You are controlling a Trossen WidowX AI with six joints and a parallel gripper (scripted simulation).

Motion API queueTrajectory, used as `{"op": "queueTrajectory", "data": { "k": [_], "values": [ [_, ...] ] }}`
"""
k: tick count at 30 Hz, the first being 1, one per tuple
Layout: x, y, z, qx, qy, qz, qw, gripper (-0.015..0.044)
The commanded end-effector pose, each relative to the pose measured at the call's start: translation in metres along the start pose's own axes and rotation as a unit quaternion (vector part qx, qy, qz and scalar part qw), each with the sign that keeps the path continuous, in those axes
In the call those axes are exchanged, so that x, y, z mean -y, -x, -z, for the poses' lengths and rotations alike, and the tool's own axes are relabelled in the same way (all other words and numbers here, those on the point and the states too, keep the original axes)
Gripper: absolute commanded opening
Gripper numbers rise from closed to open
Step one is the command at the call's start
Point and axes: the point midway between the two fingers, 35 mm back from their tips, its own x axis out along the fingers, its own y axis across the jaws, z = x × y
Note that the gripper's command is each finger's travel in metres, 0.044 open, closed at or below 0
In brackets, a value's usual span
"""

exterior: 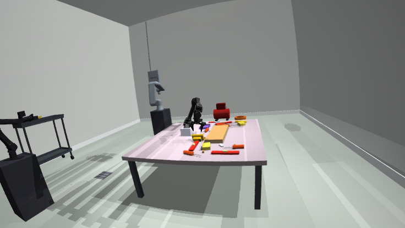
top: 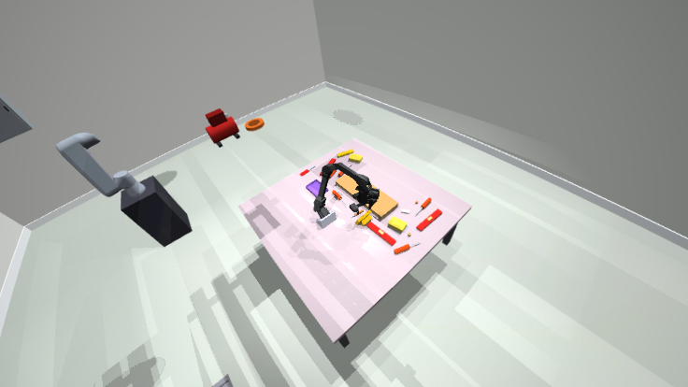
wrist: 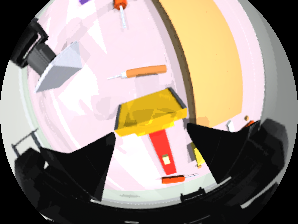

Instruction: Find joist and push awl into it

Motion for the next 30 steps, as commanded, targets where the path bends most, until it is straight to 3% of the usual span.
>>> {"op": "queueTrajectory", "data": {
  "k": [1,30],
  "values": [
    [0.000,-0.029,0.034,0.070,0.117,0.025,0.990,0.0440],
    [0.007,-0.045,0.033,0.070,0.117,0.025,0.990,0.0440]
  ]
}}
